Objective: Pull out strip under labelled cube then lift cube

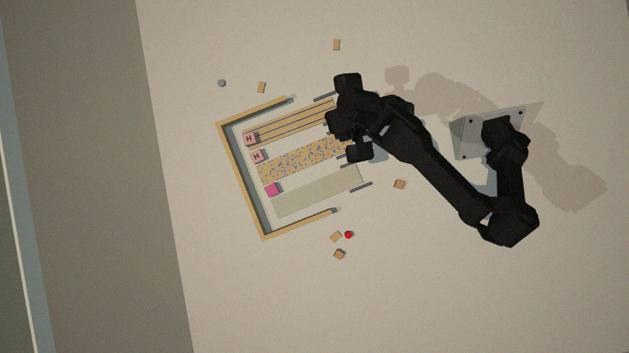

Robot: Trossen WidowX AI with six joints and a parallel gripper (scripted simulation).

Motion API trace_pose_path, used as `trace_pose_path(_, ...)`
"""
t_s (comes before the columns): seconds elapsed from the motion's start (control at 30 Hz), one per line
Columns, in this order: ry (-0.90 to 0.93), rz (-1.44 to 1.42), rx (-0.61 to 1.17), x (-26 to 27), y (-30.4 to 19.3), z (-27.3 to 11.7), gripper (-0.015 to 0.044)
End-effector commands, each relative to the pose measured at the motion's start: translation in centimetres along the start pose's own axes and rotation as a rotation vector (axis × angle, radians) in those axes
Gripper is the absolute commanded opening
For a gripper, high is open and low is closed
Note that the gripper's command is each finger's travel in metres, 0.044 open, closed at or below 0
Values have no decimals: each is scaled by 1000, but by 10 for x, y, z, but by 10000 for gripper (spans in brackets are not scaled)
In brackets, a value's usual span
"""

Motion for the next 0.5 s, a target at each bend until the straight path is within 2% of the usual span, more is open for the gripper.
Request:
trace_pose_path(0.0,-31,-33,121,-13,10,20,0)
trace_pose_path(0.37,-23,-152,524,-49,18,75,0)
trace_pose_path(0.47,-10,-168,579,-51,18,83,0)
Point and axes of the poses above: the point midway between the two fingers, 35 mm back from their tips, its own z axis out along the fingers, its own x axis across the jaws, y = z × x, the point moved 6 cm from there along -z, back along the fingers, and after that the axes turned 14 degrees about z, right-handed, at the moved point
